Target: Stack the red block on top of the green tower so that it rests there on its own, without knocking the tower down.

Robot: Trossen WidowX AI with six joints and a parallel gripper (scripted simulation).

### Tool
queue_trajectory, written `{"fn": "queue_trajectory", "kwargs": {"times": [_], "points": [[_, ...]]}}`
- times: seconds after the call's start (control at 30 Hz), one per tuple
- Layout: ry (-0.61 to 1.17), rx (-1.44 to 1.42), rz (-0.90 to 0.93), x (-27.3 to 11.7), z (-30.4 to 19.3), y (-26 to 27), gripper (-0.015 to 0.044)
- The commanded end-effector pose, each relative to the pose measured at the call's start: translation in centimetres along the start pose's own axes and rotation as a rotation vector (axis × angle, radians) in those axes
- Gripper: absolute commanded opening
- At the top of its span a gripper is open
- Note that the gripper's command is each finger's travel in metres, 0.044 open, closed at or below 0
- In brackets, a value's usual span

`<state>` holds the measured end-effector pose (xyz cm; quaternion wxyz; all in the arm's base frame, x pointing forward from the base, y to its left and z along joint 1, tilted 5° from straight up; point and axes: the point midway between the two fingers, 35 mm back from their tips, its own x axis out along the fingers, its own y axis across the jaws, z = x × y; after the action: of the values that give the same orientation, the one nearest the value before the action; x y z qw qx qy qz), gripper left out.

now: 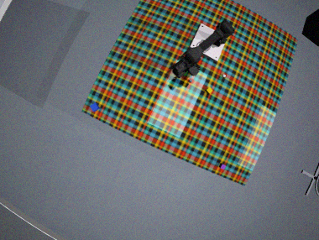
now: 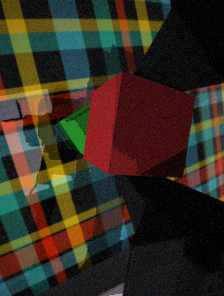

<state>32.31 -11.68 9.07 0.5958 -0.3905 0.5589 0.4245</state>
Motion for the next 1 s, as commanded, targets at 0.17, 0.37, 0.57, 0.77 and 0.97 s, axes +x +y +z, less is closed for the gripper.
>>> {"fn": "queue_trajectory", "kwargs": {"times": [0.17, 0.37, 0.57, 0.77, 0.97], "points": [[0.005, -0.002, 0.005, 0.31, -0.07, 0.01, 0.0000], [0.005, -0.002, 0.005, 0.33, -0.07, 0.01, 0.0000], [0.000, 0.000, -0.001, 0.06, 0.00, -0.01, 0.0026], [0.000, 0.000, -0.001, 0.06, 0.00, -0.01, 0.0184], [0.000, 0.000, -0.001, 0.06, 0.00, -0.01, 0.0341]]}}
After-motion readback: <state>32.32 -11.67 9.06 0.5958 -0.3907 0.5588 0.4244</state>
